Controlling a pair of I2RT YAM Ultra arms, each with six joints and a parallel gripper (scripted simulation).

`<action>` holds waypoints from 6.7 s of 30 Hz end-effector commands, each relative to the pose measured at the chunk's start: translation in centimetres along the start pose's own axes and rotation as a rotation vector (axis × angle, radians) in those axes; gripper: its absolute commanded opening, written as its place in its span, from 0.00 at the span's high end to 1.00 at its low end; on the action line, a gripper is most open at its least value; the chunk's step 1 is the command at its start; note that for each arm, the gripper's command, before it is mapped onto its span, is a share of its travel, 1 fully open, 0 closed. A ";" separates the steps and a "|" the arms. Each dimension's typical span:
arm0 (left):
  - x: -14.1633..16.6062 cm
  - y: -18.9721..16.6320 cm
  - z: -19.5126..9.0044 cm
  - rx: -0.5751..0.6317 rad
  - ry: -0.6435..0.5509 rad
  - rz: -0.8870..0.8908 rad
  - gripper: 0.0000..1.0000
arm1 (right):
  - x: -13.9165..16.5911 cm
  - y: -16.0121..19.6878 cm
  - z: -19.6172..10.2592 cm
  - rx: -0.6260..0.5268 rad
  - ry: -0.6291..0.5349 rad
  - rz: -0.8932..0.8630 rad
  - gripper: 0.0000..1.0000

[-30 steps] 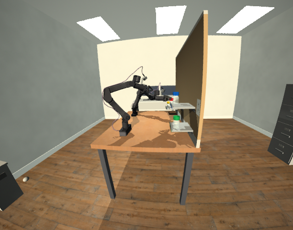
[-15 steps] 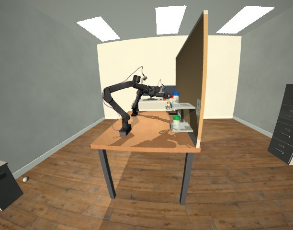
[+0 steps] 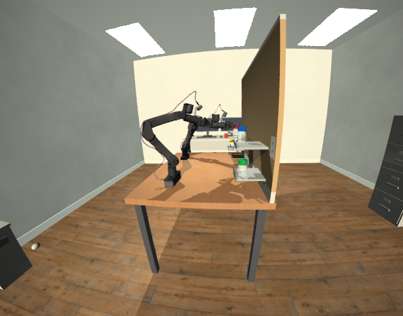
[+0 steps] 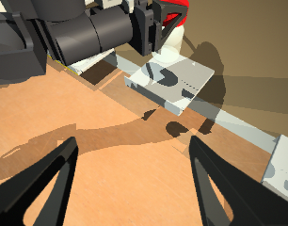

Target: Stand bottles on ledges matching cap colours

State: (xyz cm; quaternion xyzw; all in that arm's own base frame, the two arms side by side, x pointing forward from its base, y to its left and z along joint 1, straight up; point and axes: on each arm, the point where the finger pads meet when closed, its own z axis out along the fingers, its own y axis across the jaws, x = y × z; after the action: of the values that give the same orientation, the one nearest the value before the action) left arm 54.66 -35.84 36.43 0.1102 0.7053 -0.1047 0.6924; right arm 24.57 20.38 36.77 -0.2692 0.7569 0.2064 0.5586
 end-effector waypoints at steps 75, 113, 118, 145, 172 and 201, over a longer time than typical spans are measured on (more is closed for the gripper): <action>-6.6 5.2 -13.7 0.117 0.005 0.016 0.51 | -1.8 0.0 -1.2 0.006 -0.052 0.000 0.13; -8.4 32.0 -17.9 -0.141 -0.034 0.015 0.51 | -1.8 0.0 -1.2 0.006 -0.052 0.000 0.13; -7.4 31.7 -18.1 -0.275 -0.049 -0.017 0.51 | -1.8 0.0 -1.2 0.006 -0.052 0.000 0.13; -7.8 30.6 -17.9 -0.282 -0.043 -0.023 0.51 | -1.8 0.0 -1.2 0.006 -0.052 0.000 0.13; -9.7 32.3 -12.3 -0.282 -0.104 -0.016 0.51 | -1.8 0.0 -1.2 0.006 -0.052 0.000 0.13; -9.8 32.9 -10.5 -0.283 -0.119 -0.014 0.51 | -1.8 0.0 -1.2 0.006 -0.052 0.000 0.13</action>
State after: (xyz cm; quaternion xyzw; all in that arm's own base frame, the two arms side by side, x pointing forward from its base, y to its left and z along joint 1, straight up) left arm 55.26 -1.72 42.47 0.0068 0.7125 -0.0150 0.7015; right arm 24.57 20.38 36.77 -0.2692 0.7569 0.2064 0.5586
